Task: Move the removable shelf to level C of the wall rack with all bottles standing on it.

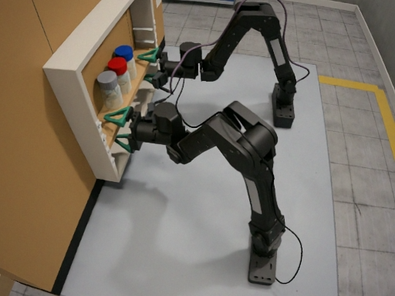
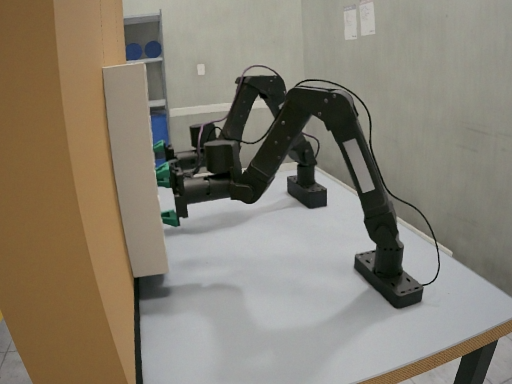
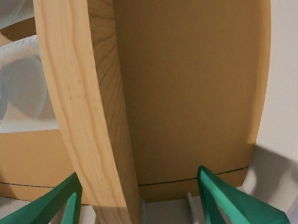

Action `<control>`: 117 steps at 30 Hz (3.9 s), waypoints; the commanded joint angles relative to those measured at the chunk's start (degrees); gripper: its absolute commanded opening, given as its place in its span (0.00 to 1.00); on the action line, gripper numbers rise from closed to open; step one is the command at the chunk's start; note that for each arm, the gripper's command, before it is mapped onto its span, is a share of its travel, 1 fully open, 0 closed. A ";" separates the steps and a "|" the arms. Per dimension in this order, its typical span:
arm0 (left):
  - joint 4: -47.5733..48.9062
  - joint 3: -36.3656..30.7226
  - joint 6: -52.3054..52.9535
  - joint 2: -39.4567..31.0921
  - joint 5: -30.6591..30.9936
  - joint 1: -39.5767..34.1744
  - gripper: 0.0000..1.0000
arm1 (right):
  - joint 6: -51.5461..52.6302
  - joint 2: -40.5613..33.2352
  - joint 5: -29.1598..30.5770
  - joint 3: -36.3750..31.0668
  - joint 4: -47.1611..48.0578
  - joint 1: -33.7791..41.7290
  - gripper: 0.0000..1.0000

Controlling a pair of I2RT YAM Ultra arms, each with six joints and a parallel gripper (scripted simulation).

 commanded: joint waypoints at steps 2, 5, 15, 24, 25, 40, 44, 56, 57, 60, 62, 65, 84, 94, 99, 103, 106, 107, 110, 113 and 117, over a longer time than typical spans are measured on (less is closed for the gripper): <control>-0.08 1.76 -0.61 -0.12 0.46 0.58 0.87 | -0.06 -0.27 -0.54 1.95 0.03 -0.64 0.87; -0.08 1.76 -0.61 -0.12 0.46 0.58 0.80 | -0.06 -0.27 -0.54 1.95 0.03 -0.64 0.80; -0.08 1.76 -0.61 -0.12 0.46 0.58 0.62 | -0.06 -0.27 -0.54 1.95 0.03 -0.64 0.62; -0.09 1.78 -0.61 -0.10 0.46 0.58 0.42 | -0.05 -0.23 -0.54 1.99 0.02 -0.64 0.42; -0.09 1.79 -0.61 -0.10 0.46 0.58 0.40 | -0.05 -0.23 -0.54 2.00 0.02 -0.64 0.40; -0.02 1.77 -0.61 -0.09 0.45 0.58 0.11 | -0.04 -0.23 -0.53 1.93 0.12 -0.63 0.11; -0.03 1.77 -0.61 -0.09 0.45 0.58 0.02 | -0.04 -0.23 -0.52 1.93 0.12 -0.63 0.02; -0.51 1.93 -0.60 -0.43 0.45 0.58 0.00 | -0.05 -0.63 -0.52 2.06 -0.36 -0.63 0.00; -0.56 1.95 -0.59 -0.47 0.45 0.58 0.00 | -0.05 -0.67 -0.52 2.07 -0.41 -0.63 0.00; -0.72 2.01 -0.59 -0.59 0.45 0.58 0.00 | -0.05 -0.80 -0.52 2.11 -0.57 -0.63 0.00; -0.83 2.04 -0.58 -0.66 0.45 0.58 0.00 | -0.05 -0.89 -0.52 2.13 -0.68 -0.63 0.00; -0.93 2.08 -0.58 -0.74 0.45 0.58 0.00 | -0.06 -0.97 -0.52 2.16 -0.78 -0.63 0.00; -3.04 2.80 -0.55 -2.19 0.45 0.58 0.00 | -0.08 -2.61 -0.52 2.68 -2.89 -0.63 0.00; -4.86 3.45 -0.55 -3.35 0.45 0.57 0.00 | -0.08 -3.94 -0.52 3.17 -4.74 -0.63 0.00; -5.44 3.66 -0.57 -3.67 0.44 0.57 0.00 | -0.08 -4.32 -0.52 3.34 -5.32 -0.63 0.00; -6.03 3.89 -0.57 -4.04 0.43 0.57 0.00 | -0.08 -4.75 -0.52 3.52 -5.92 -0.63 0.00; -6.48 4.06 -0.57 -4.31 0.43 0.57 0.00 | -0.08 -5.06 -0.52 3.65 -6.38 -0.63 0.00; -6.63 4.12 -0.58 -4.40 0.43 0.57 0.00 | -0.08 -5.17 -0.52 3.70 -6.53 -0.63 0.00; -7.08 4.30 -0.58 -4.67 0.42 0.56 0.00 | -0.08 -5.48 -0.52 3.84 -6.99 -0.63 0.00; -7.54 4.48 -0.59 -4.94 0.41 0.56 0.00 | -0.08 -5.79 -0.52 3.98 -7.45 -0.63 0.00; -7.87 4.61 -0.60 -5.12 0.40 0.56 0.00 | -0.08 -5.99 -0.52 4.09 -7.78 -0.63 0.00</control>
